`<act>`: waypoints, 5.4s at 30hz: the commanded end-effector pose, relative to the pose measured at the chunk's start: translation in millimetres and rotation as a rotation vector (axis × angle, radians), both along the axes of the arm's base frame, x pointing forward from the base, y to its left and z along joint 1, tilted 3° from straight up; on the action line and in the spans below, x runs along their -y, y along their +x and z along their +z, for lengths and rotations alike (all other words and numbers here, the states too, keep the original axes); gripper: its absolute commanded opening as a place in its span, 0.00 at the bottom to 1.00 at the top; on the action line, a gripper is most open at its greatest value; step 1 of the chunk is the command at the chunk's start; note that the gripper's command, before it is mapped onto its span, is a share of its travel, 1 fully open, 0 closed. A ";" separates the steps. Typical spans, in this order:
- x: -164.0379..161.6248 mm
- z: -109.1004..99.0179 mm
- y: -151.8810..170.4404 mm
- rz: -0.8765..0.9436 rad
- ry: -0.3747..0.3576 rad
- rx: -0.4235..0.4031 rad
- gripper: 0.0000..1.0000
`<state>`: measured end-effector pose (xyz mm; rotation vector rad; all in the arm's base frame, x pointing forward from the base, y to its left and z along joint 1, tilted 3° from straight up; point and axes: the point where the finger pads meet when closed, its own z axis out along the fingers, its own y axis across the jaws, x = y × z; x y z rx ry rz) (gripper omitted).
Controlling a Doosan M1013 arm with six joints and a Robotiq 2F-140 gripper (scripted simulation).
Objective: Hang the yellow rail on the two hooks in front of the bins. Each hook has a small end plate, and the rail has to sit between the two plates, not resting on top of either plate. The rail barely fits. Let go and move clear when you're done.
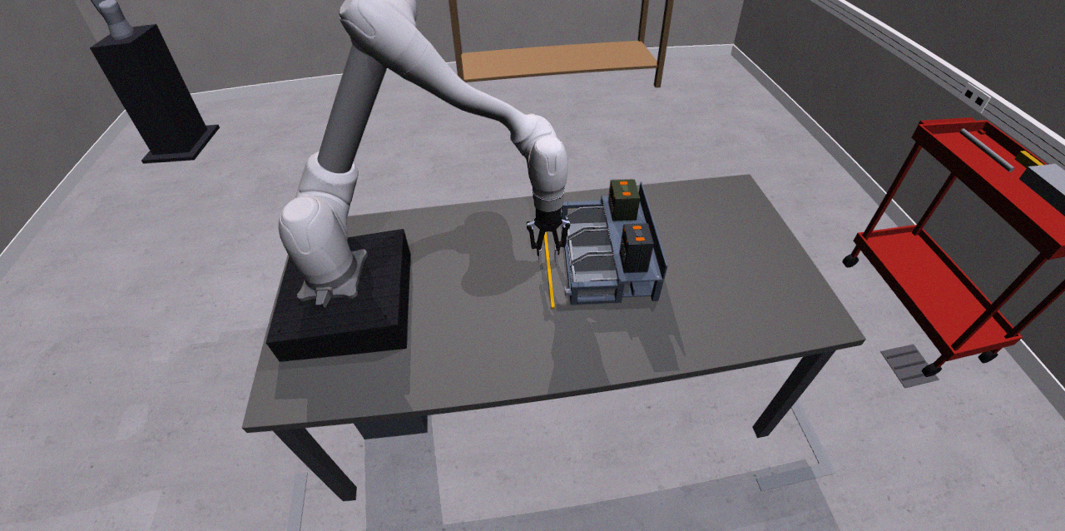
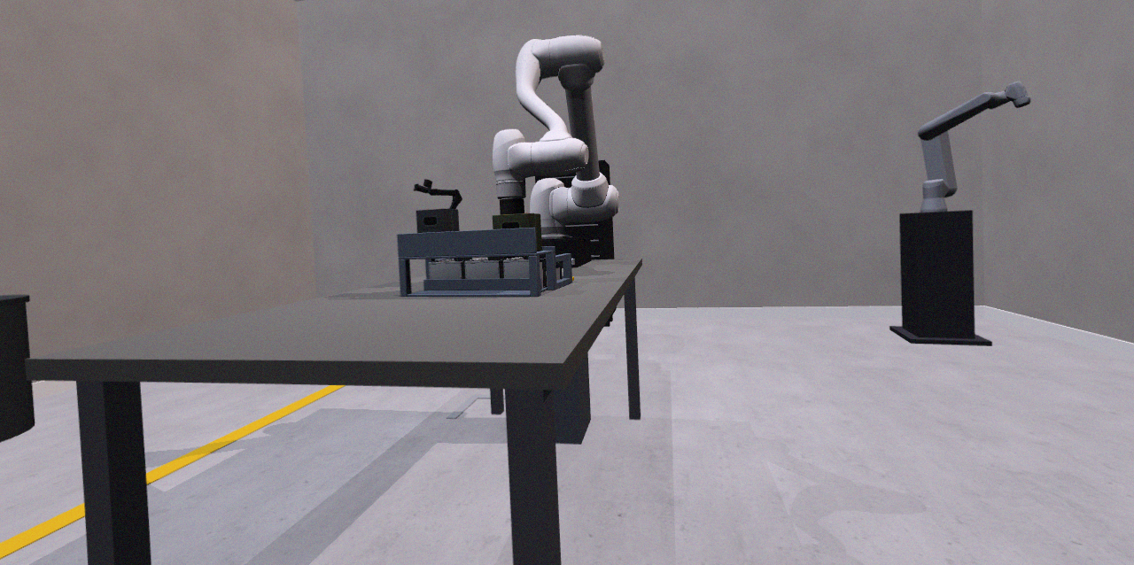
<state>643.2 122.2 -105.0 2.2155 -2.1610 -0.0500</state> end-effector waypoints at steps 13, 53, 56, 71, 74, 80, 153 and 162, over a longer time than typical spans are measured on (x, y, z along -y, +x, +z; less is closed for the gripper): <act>0.0 -3.5 -0.1 0.000 0.000 0.000 0.37; -0.1 -5.2 -0.1 0.000 0.000 0.000 0.10; -0.1 -5.2 -0.1 0.000 0.000 0.000 0.10; -0.1 -5.2 -0.1 0.000 0.000 0.000 0.10; -0.1 -5.2 -0.1 0.000 0.000 0.000 0.10; -0.1 -5.2 -0.1 0.000 0.000 0.000 0.10; -16.5 86.5 19.6 -0.024 -0.001 0.000 0.10; -16.5 86.5 19.6 -0.024 -0.001 0.000 0.10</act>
